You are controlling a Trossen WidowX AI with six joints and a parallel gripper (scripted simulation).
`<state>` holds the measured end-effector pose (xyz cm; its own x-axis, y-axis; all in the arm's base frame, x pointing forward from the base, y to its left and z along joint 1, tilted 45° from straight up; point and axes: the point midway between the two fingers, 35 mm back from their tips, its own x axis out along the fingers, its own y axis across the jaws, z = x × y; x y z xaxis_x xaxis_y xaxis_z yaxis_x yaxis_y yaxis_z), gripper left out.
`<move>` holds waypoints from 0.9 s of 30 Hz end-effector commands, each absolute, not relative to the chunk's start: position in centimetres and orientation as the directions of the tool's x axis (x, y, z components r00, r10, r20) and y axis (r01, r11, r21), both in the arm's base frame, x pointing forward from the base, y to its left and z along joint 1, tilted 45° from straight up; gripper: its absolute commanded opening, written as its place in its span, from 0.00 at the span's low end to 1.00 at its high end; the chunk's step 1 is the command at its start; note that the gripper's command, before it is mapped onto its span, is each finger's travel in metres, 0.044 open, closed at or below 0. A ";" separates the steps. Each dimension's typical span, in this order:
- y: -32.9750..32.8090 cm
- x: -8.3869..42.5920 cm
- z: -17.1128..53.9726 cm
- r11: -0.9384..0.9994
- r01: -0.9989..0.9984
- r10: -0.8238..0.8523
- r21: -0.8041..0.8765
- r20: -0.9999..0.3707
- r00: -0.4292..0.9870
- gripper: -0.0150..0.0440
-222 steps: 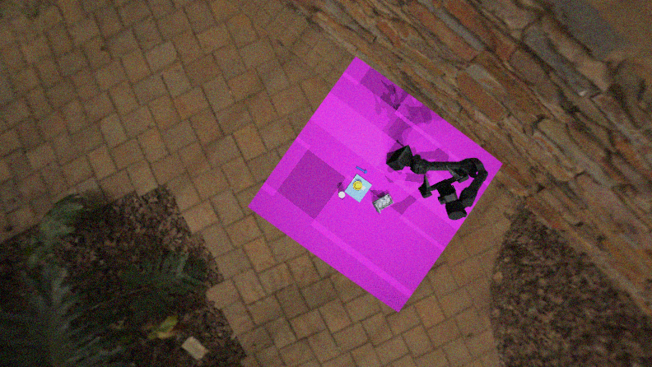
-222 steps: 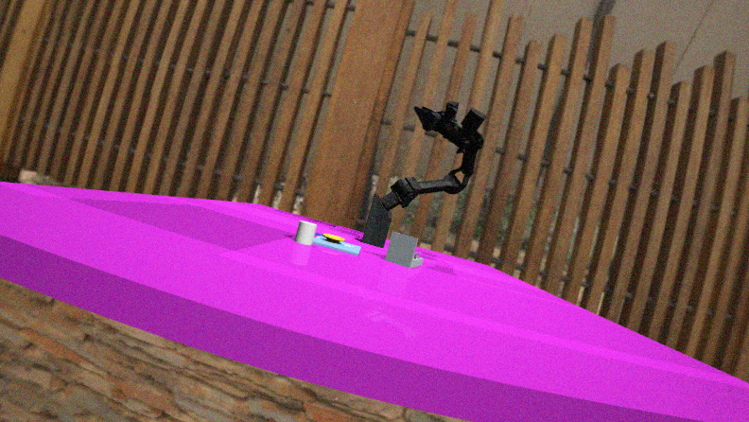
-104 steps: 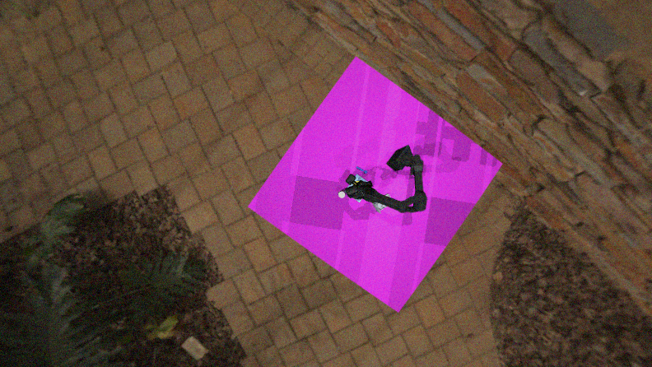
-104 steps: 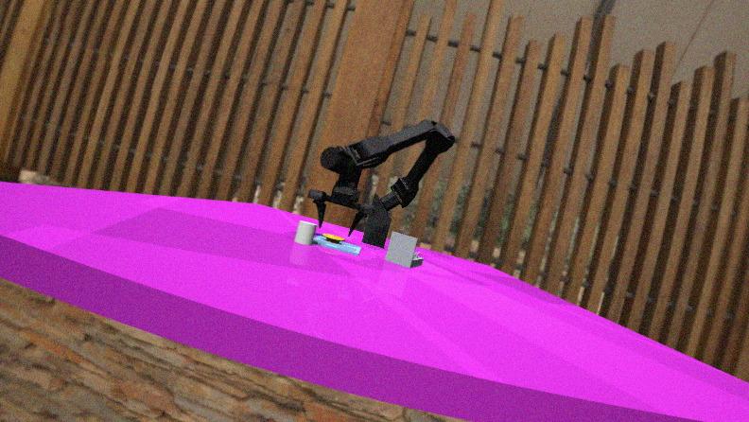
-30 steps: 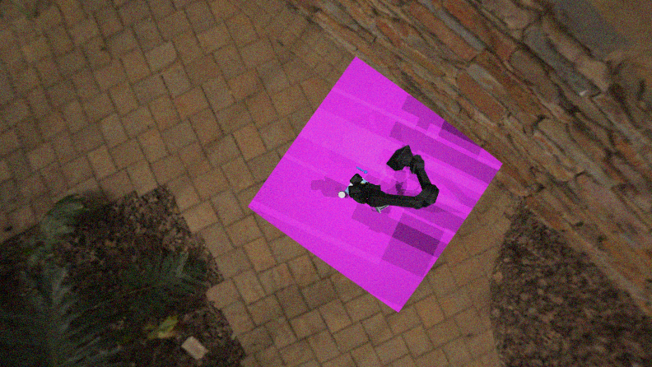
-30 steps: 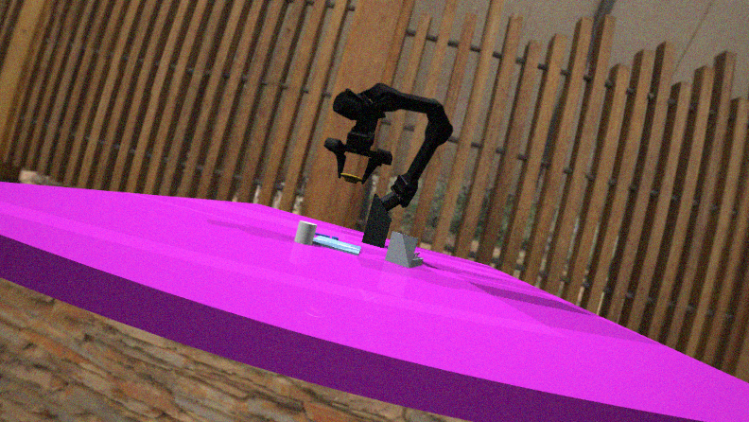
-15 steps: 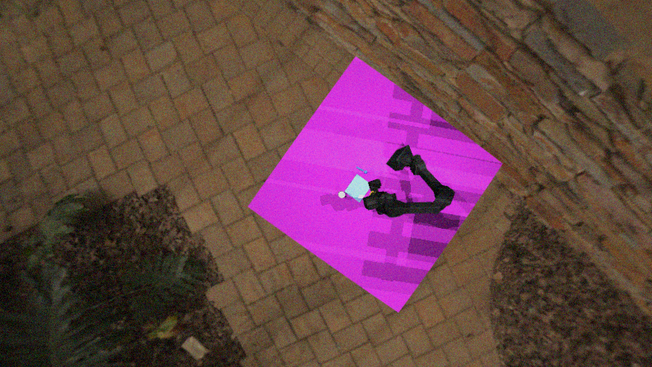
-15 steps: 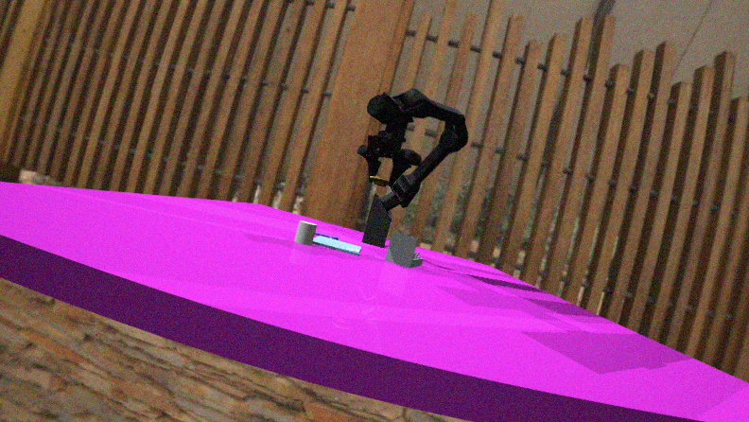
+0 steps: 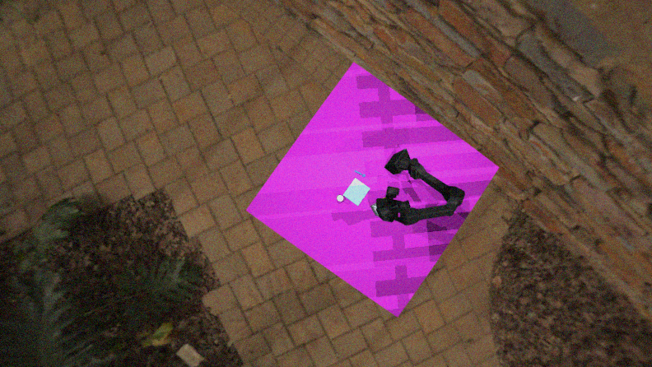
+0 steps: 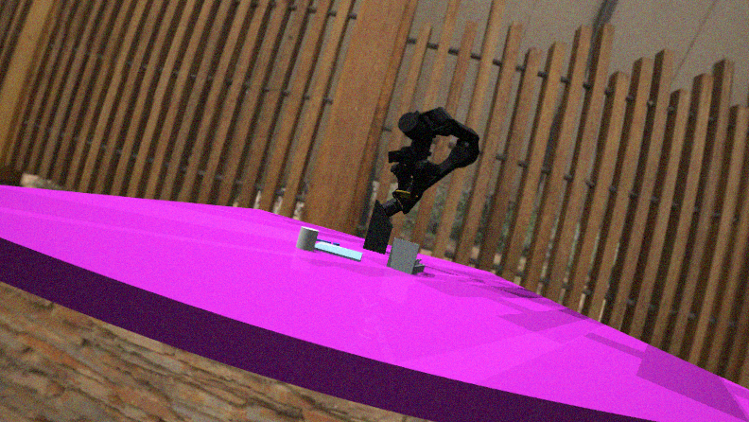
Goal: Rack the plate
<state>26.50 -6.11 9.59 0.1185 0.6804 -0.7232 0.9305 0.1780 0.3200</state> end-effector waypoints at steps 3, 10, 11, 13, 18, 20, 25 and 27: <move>-4.0 25.4 11.1 0.043 0.978 0.686 0.202 -0.718 0.118 0.25; -1.6 23.7 12.7 -0.132 0.991 0.690 0.037 -0.714 0.118 0.25; -1.2 23.4 12.9 -0.156 0.988 0.691 0.012 -0.713 0.118 0.25; -0.6 22.9 13.3 -0.204 0.978 0.692 -0.036 -0.712 0.118 0.25; 1.0 21.4 14.1 -0.318 0.935 0.696 -0.158 -0.708 0.117 0.25; 1.7 20.8 14.4 -0.361 0.910 0.698 -0.206 -0.706 0.117 0.25; 2.4 20.1 14.6 -0.411 0.872 0.701 -0.265 -0.704 0.116 0.25; 2.4 20.1 14.6 -0.411 0.872 0.701 -0.265 -0.704 0.116 0.25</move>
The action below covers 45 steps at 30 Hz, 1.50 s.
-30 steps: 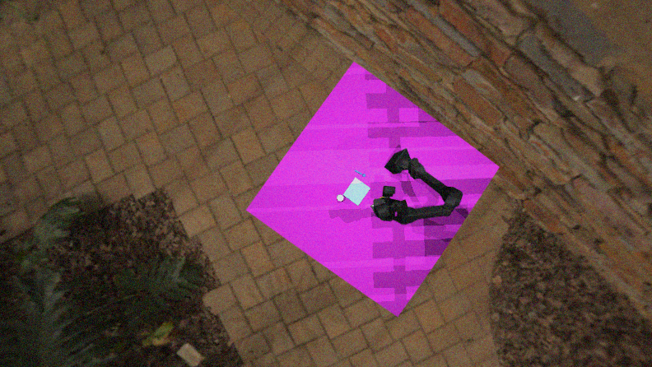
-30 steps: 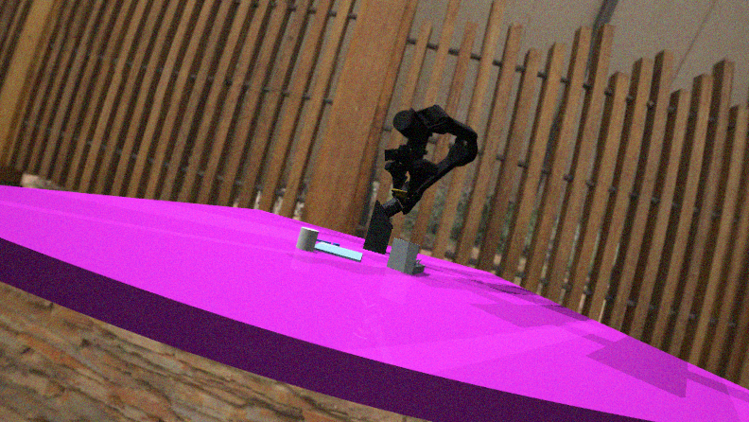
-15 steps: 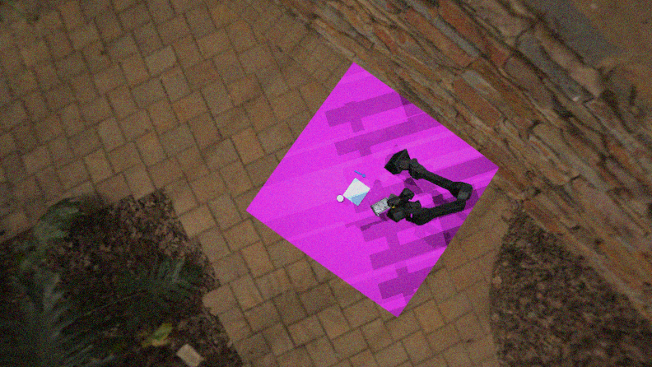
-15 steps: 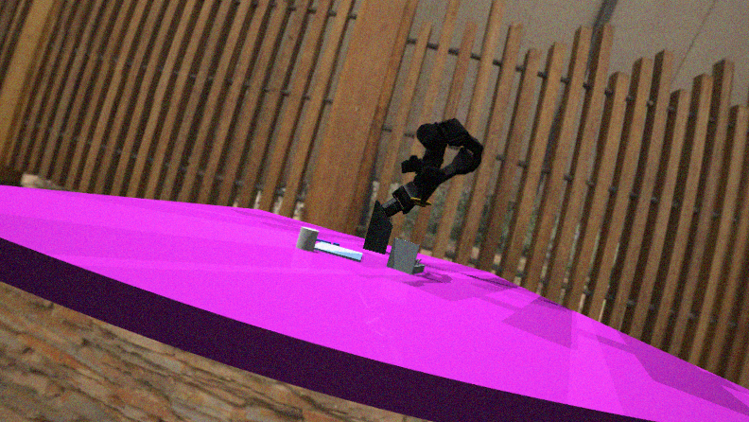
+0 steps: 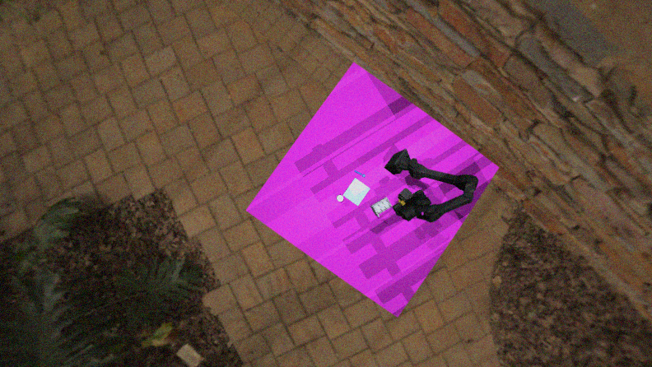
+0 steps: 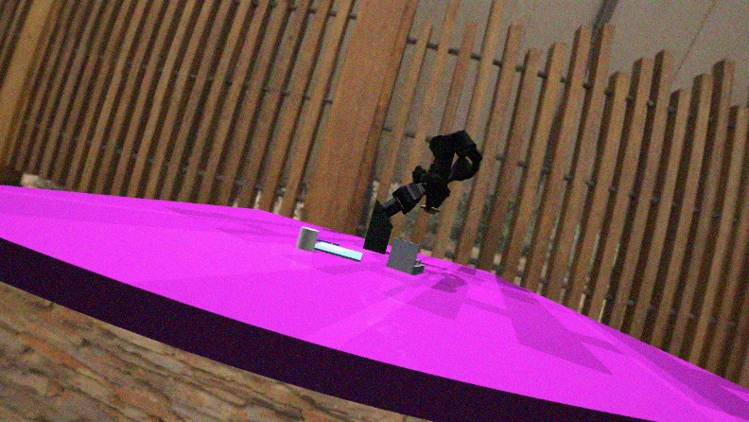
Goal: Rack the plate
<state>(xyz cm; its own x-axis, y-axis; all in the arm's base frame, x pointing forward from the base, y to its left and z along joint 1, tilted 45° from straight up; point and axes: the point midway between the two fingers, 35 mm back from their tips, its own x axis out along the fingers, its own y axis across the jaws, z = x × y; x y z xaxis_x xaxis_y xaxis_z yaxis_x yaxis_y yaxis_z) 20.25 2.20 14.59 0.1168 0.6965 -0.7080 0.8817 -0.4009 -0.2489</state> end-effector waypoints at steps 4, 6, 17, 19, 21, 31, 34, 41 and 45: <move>2.7 19.8 13.8 -0.387 0.885 0.671 -0.257 -0.738 0.079 0.25; 2.8 19.6 13.1 -0.368 0.895 0.644 -0.251 -0.763 0.051 0.25; 3.3 18.9 9.6 -0.266 0.942 0.465 -0.205 -0.883 -0.061 0.25; 3.3 18.8 9.0 -0.247 0.949 0.428 -0.194 -0.901 -0.073 0.25; 3.3 18.7 8.5 -0.228 0.956 0.390 -0.183 -0.917 -0.083 0.25; 3.4 18.6 6.1 -0.131 0.984 0.191 -0.117 -0.977 -0.091 0.25; 3.4 18.7 5.5 -0.100 0.991 0.133 -0.094 -0.988 -0.081 0.25; 3.4 19.0 4.4 -0.024 0.999 0.000 -0.036 -0.999 -0.036 0.25; 3.5 19.3 3.8 0.019 1.000 -0.071 0.001 -0.997 0.003 0.25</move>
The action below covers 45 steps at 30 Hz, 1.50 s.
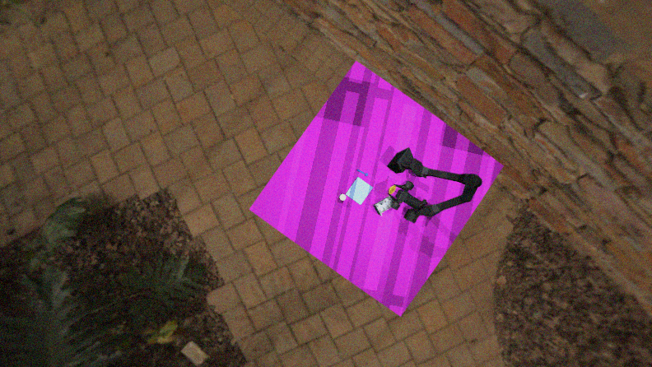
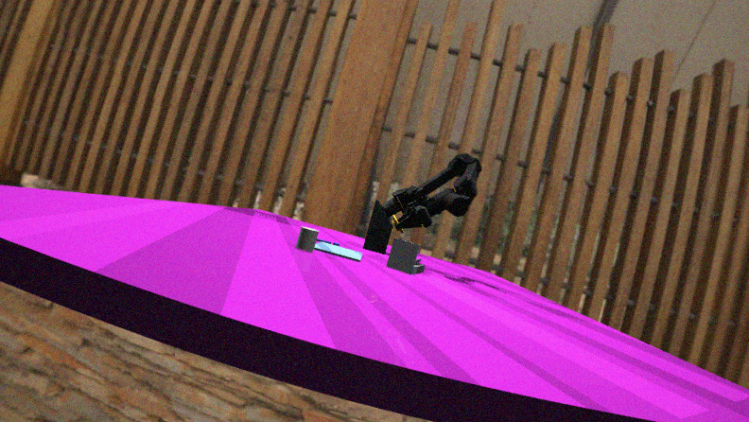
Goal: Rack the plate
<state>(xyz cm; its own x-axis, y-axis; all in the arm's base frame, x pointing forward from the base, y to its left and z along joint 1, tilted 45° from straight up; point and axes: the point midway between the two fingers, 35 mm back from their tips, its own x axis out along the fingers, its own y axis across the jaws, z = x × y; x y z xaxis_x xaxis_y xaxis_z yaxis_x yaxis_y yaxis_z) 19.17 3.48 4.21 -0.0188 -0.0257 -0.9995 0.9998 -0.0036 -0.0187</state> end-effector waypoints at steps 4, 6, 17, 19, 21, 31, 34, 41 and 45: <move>3.6 19.5 3.4 0.062 0.997 -0.138 0.041 -0.989 0.049 0.25; 3.7 19.7 3.2 0.085 0.995 -0.169 0.061 -0.983 0.075 0.25; 4.4 20.6 2.7 0.210 0.961 -0.308 0.183 -0.920 0.242 0.25; 4.5 20.8 2.7 0.233 0.950 -0.327 0.206 -0.904 0.276 0.25; 4.7 20.9 2.7 0.256 0.939 -0.344 0.230 -0.886 0.310 0.25; 5.9 21.6 3.1 0.366 0.862 -0.398 0.350 -0.779 0.485 0.25; 6.4 21.7 3.4 0.398 0.832 -0.404 0.387 -0.740 0.537 0.25; 7.5 21.8 4.0 0.464 0.750 -0.403 0.471 -0.642 0.652 0.25; 8.1 21.8 4.5 0.498 0.696 -0.392 0.518 -0.581 0.713 0.25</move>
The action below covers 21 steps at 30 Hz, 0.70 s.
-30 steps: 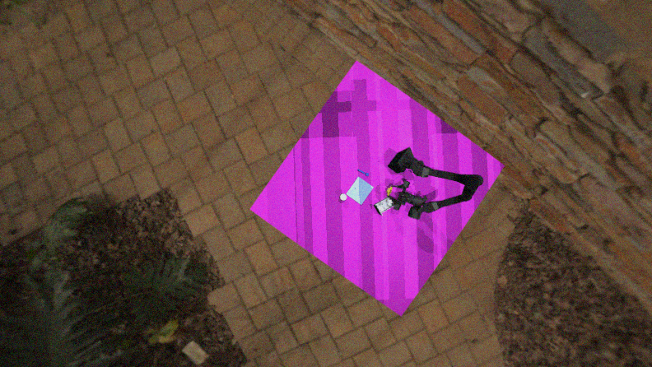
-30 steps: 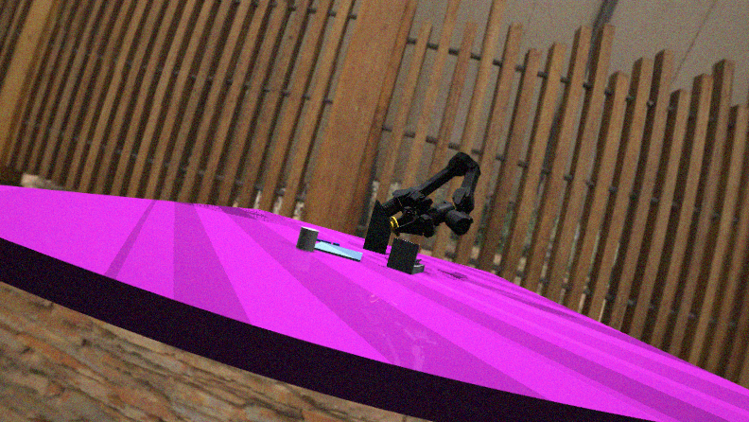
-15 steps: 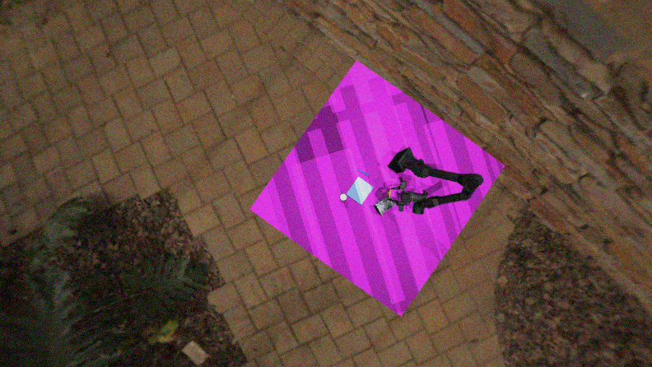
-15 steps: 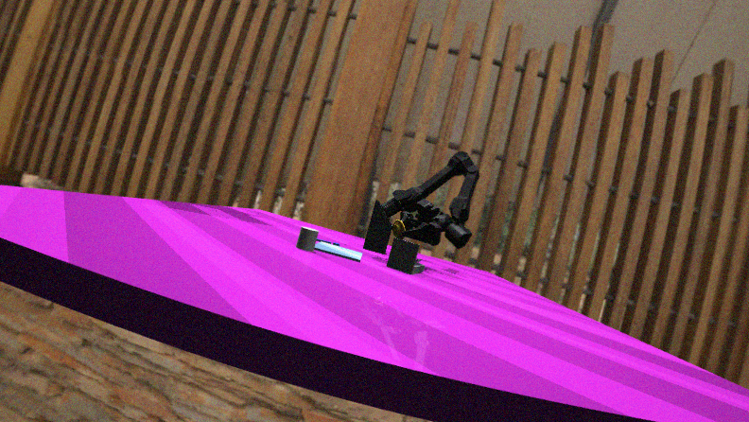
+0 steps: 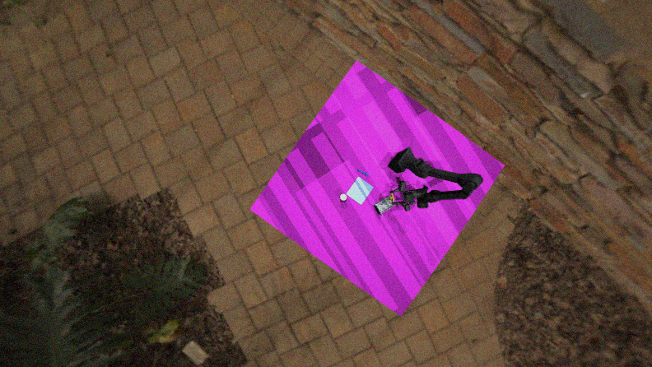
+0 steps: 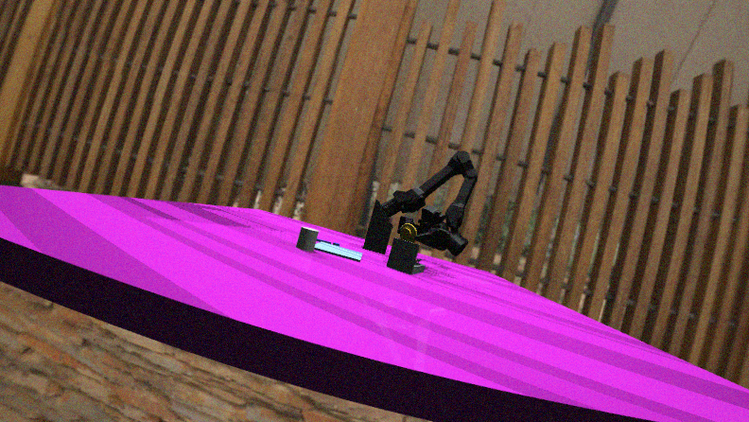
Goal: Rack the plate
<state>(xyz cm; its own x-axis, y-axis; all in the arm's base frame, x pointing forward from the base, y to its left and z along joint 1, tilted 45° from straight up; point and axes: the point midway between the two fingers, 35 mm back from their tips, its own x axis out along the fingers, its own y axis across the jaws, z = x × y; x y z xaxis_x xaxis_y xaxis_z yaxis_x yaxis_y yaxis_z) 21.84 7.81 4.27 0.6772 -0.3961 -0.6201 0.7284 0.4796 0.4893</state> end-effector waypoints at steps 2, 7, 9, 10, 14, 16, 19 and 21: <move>8.5 21.7 4.8 0.513 0.667 -0.385 0.541 -0.549 0.742 0.25; 9.3 21.4 5.5 0.546 0.589 -0.361 0.596 -0.467 0.807 0.25; 9.6 21.3 5.8 0.557 0.556 -0.349 0.618 -0.433 0.831 0.25; 9.8 21.2 6.0 0.562 0.539 -0.343 0.628 -0.416 0.842 0.25; 10.3 20.8 6.5 0.575 0.481 -0.321 0.662 -0.358 0.877 0.25; 10.4 20.8 6.6 0.576 0.478 -0.320 0.663 -0.355 0.879 0.25; 10.4 20.8 6.6 0.576 0.478 -0.320 0.663 -0.355 0.879 0.25; 10.4 20.8 6.6 0.576 0.478 -0.320 0.663 -0.355 0.879 0.25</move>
